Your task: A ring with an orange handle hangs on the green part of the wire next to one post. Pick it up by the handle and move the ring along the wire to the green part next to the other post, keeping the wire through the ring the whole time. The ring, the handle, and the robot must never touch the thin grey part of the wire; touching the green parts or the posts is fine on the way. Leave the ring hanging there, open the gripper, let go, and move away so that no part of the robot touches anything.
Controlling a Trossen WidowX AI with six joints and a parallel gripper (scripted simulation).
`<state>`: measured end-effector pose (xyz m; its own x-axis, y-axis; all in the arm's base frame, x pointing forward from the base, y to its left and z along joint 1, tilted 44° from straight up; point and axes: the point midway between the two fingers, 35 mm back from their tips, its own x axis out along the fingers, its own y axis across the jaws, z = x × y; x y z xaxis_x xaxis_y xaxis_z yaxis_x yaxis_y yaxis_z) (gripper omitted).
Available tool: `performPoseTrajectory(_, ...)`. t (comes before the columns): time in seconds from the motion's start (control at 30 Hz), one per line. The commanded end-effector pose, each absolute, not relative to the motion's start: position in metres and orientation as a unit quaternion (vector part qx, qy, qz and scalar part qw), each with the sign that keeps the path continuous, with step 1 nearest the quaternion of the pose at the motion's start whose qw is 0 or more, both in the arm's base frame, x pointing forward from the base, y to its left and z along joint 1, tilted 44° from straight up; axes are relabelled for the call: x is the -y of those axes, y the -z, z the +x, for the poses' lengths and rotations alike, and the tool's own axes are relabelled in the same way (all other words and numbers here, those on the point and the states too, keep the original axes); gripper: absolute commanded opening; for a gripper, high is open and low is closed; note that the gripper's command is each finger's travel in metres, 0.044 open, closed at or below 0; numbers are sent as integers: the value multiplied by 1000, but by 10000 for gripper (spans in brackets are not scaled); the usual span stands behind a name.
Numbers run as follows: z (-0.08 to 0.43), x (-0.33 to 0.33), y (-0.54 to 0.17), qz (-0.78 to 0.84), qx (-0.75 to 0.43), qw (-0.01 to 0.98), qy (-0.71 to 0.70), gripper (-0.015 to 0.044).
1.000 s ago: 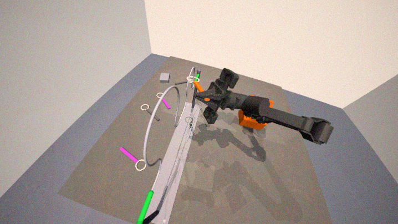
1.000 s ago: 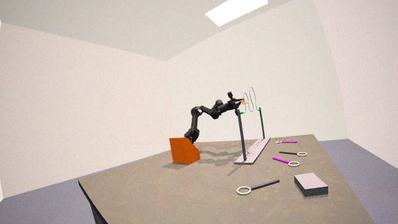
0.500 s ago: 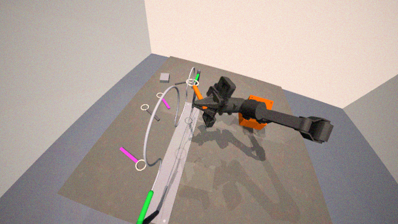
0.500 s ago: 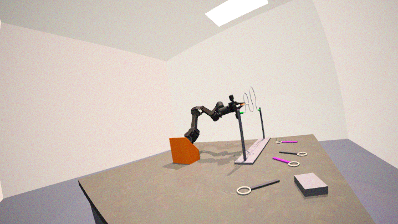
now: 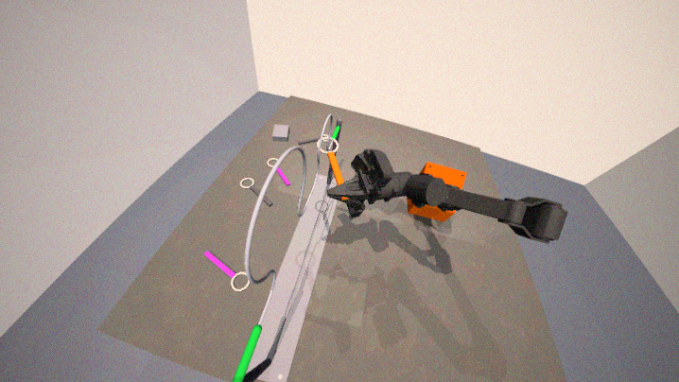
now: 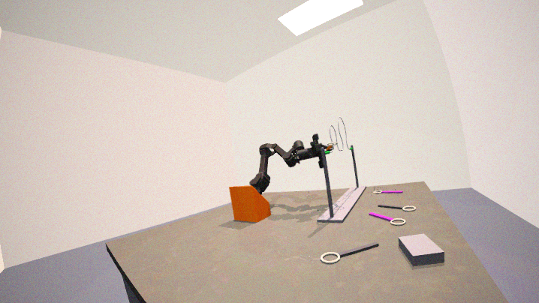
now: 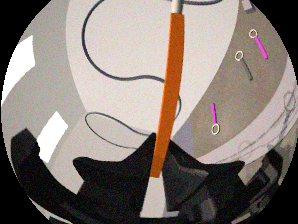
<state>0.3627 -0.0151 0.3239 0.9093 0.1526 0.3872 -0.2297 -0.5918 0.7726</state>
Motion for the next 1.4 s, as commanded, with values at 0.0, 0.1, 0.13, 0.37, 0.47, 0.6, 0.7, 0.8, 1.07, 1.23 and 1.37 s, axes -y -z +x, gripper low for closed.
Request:
performPoseTrajectory(0.0,365,8,-310,850,7,485,-203,-150)
performPoseTrajectory(0.1,365,4,-304,840,0,504,-200,-150)
performPoseTrajectory(0.13,365,3,-302,837,-2,510,-199,-150)
performPoseTrajectory(0.37,367,-3,-289,813,-15,551,-189,-150)
performPoseTrajectory(0.47,371,-6,-283,803,-13,570,-176,-150)
performPoseTrajectory(0.6,377,-11,-271,781,-11,607,-150,-150)
performPoseTrajectory(0.7,378,-14,-261,761,-18,633,-142,-150)
performPoseTrajectory(0.8,378,-15,-253,746,-25,651,-138,-150)
performPoseTrajectory(1.07,379,-16,-236,710,-39,691,-129,-150)
performPoseTrajectory(1.23,378,-16,-225,687,-48,715,-123,-150)
performPoseTrajectory(1.37,378,-15,-217,668,-55,733,-118,-150)
